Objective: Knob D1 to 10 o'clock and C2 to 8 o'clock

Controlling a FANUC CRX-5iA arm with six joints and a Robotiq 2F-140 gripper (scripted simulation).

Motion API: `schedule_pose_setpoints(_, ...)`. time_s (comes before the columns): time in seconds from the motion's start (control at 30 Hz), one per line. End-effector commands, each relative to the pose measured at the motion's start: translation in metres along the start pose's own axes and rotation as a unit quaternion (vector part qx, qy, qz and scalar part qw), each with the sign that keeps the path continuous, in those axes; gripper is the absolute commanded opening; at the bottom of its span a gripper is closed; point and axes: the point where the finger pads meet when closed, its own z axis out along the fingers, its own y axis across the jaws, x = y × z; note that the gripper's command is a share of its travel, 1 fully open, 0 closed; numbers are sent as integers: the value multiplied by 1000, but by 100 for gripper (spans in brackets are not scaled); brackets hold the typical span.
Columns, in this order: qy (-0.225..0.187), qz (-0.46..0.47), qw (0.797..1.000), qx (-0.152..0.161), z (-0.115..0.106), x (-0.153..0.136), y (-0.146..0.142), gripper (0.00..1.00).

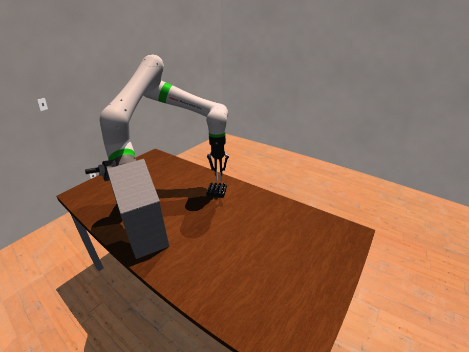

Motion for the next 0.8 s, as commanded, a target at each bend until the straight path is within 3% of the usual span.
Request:
schedule_pose_setpoints(0.0,0,0,1000,0,3,0,0,12)
schedule_pose_setpoints(0.77,0,0,1000,0,28,0,0,12)
